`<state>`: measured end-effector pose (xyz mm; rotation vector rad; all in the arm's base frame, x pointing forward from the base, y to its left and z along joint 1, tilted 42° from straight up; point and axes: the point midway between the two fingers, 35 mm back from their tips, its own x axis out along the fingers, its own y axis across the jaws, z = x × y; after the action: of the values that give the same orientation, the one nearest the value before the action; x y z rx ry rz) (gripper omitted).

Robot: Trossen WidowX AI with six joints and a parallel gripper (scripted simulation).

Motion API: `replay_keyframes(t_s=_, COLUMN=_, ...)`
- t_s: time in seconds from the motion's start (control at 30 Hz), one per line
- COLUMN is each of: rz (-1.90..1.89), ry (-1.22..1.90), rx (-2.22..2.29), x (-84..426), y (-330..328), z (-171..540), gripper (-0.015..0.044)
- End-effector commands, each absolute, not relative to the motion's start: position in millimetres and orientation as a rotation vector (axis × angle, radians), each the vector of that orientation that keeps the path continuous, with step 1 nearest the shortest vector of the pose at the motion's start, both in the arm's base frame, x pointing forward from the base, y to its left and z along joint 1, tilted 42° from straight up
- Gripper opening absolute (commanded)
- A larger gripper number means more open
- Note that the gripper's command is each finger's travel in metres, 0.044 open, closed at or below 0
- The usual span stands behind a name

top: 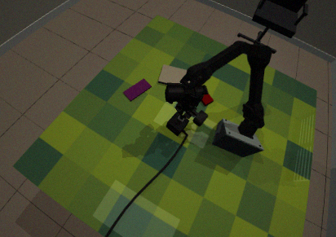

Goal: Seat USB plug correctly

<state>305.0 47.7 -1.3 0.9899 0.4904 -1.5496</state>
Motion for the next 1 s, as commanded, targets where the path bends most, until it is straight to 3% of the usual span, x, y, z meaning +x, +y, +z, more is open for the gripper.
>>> replay_keyframes(t_s=0.0, rz=-1.548, ry=0.494, rx=0.987, x=305.0, y=47.5, z=-2.1, gripper=0.0)
replay_keyframes(t_s=0.97, rz=-1.548, ry=0.494, rx=0.987, x=305.0, y=45.2, z=-4.7, gripper=0.0)
